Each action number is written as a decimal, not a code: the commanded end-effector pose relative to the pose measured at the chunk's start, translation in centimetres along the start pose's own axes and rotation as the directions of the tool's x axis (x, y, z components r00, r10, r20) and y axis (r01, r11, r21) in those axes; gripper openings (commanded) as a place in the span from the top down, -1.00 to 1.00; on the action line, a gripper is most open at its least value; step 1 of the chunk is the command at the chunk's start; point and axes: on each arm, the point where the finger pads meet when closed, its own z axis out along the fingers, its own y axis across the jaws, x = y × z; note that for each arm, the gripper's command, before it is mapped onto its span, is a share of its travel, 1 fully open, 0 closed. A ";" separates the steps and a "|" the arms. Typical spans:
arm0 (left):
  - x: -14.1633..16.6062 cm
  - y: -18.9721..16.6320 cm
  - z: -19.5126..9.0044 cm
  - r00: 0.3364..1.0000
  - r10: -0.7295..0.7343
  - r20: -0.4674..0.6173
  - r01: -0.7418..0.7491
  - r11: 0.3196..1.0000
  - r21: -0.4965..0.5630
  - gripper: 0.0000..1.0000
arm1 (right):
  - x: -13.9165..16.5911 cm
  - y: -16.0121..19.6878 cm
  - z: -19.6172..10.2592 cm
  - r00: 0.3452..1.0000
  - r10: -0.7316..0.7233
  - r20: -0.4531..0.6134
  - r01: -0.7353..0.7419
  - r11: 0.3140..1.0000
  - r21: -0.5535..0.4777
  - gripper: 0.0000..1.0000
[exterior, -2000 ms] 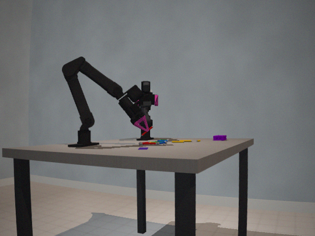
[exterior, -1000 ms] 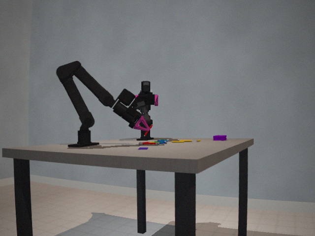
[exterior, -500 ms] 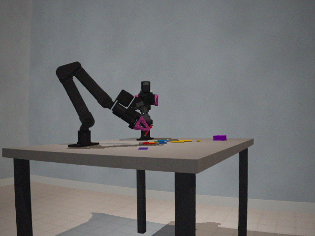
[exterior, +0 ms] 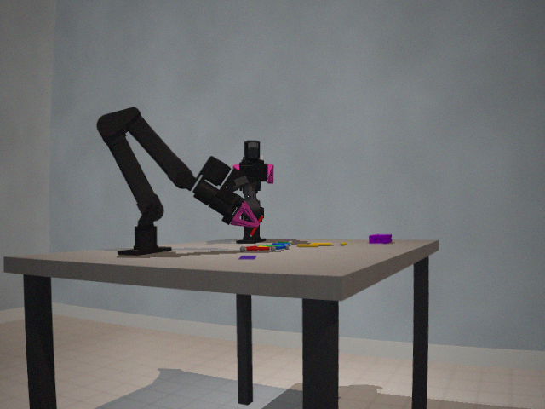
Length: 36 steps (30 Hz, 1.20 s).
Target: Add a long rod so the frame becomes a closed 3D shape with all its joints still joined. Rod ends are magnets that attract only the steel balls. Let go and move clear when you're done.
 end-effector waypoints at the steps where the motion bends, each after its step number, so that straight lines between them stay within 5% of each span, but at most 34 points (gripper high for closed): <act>1: -0.6 -0.1 -0.3 1.000 0.000 0.023 0.000 1.000 0.003 -1.00 | -0.9 -0.3 -0.1 0.999 0.006 0.043 -0.006 1.000 0.006 1.00; 15: -0.6 -0.1 -0.3 1.000 0.000 0.023 0.000 1.000 0.003 -1.00 | 1.9 -0.2 0.0 1.000 0.002 0.031 -0.002 1.000 0.003 1.00; 36: -1.2 -0.4 -0.3 0.999 0.001 0.045 -0.002 1.000 0.019 -1.00 | 2.2 -0.2 0.1 0.999 0.005 0.044 -0.005 1.000 0.001 1.00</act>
